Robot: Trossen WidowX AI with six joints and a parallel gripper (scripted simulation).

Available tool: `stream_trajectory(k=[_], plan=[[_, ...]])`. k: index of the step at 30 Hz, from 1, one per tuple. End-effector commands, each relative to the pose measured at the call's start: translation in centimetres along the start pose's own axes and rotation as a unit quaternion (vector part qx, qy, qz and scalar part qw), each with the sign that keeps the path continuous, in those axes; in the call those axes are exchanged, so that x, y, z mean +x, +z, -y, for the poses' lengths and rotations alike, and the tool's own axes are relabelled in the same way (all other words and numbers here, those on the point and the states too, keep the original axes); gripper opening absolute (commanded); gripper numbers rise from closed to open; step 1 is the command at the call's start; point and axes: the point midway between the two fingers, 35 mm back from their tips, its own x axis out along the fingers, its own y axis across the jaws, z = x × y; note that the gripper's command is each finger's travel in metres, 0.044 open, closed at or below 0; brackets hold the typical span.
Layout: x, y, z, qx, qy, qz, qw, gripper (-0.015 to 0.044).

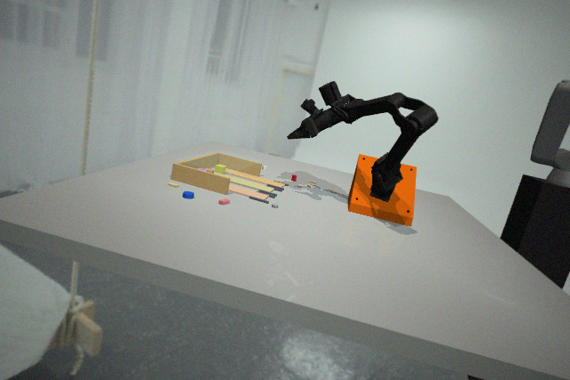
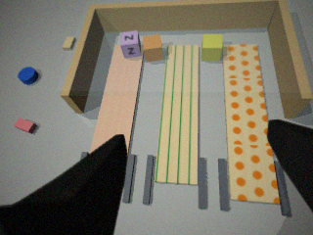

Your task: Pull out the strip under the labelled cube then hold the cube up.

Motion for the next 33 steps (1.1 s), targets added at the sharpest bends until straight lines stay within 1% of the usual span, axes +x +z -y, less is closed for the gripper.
stream_trajectory(k=[1,6,11,16,19,21,33], plan=[[1.9,0.7,-0.6,0.012,0.002,-0.044,0.999,0.0269],[5.6,1.0,-2.4,0.040,-0.001,-0.140,0.989,0.0137],[8.9,0.3,-4.9,0.057,-0.009,-0.242,0.969,0.0006],[11.5,-1.3,-8.0,0.065,-0.023,-0.345,0.936,0.0000],[12.5,-2.9,-10.0,0.065,-0.034,-0.408,0.910,0.0000],[12.8,-3.6,-10.9,0.064,-0.039,-0.434,0.898,0.0000],[13.6,-4.6,-10.9,0.063,-0.040,-0.437,0.896,0.0000]])
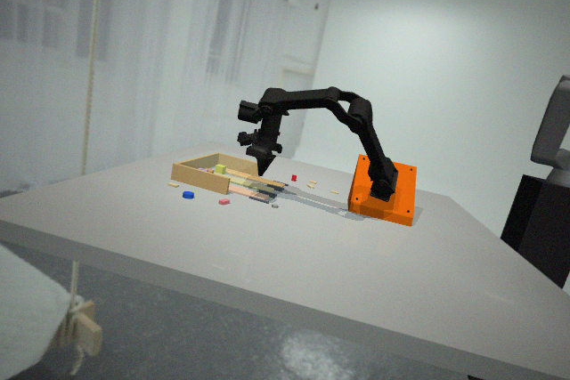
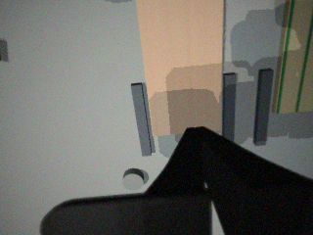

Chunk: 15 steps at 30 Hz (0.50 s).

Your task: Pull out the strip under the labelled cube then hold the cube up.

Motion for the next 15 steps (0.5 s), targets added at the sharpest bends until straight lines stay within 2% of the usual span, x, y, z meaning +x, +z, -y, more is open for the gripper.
stream_trajectory(k=[1,15], plan=[[0.7,-0.1,0.0,0.003,-0.002,-0.003,1.000,0.0000],[3.0,-0.2,0.0,0.003,-0.002,-0.003,1.000,0.0000]])
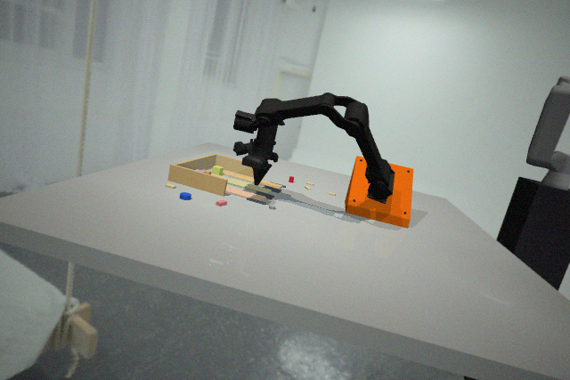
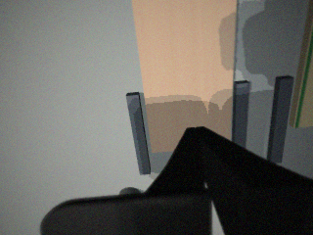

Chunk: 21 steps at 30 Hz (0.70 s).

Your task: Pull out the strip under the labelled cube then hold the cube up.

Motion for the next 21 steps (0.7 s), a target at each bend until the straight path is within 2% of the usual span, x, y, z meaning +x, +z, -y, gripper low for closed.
stream_trajectory(k=[1,21], plan=[[0.6,-0.1,0.1,0.003,-0.001,-0.001,1.000,0.0000],[3.7,-0.5,0.1,0.003,0.001,-0.001,1.000,0.0000]])
